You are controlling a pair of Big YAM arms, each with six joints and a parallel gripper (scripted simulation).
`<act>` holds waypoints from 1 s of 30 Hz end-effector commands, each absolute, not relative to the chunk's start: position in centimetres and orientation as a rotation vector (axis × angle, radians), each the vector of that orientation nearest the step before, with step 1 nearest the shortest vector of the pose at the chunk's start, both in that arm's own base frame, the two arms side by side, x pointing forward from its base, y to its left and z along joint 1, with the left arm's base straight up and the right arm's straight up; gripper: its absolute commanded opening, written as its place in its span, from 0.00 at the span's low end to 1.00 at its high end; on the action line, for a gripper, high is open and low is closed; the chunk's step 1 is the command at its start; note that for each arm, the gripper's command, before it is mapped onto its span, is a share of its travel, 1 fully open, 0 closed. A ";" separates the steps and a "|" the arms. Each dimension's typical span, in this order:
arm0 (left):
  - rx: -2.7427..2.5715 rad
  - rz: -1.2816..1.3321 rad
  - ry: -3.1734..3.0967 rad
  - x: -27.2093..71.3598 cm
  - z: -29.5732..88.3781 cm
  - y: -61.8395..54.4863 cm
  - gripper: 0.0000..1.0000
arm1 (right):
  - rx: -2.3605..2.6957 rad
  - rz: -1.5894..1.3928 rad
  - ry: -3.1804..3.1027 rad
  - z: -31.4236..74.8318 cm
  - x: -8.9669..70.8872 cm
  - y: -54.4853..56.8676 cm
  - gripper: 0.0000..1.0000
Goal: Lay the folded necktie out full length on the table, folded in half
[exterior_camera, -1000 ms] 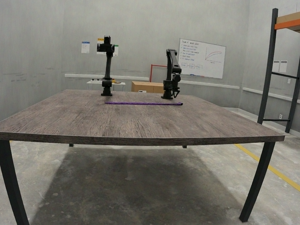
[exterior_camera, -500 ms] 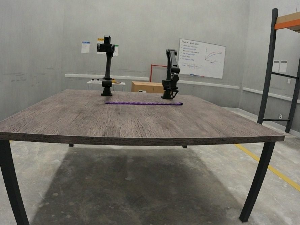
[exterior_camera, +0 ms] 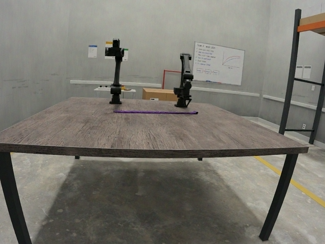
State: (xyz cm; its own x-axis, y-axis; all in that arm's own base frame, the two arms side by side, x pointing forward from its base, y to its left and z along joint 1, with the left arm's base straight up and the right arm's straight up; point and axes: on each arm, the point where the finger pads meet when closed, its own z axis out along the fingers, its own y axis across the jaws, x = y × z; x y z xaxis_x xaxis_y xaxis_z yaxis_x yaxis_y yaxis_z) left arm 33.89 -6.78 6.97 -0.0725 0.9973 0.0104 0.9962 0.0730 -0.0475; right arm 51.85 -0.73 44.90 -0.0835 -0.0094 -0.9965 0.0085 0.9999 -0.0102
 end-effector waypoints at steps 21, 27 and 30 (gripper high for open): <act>-2.126 0.000 -2.313 36.1 7.4 -9.6 0.82 | 0.000 0.001 1.591 48.1 52.1 0.0 1.00; -2.126 0.000 -2.313 36.2 7.2 -10.2 0.82 | 0.000 0.001 1.591 48.1 52.1 0.0 1.00; -2.126 0.000 -2.313 36.2 7.1 -10.4 0.82 | 0.000 0.001 1.591 48.1 52.1 0.0 1.00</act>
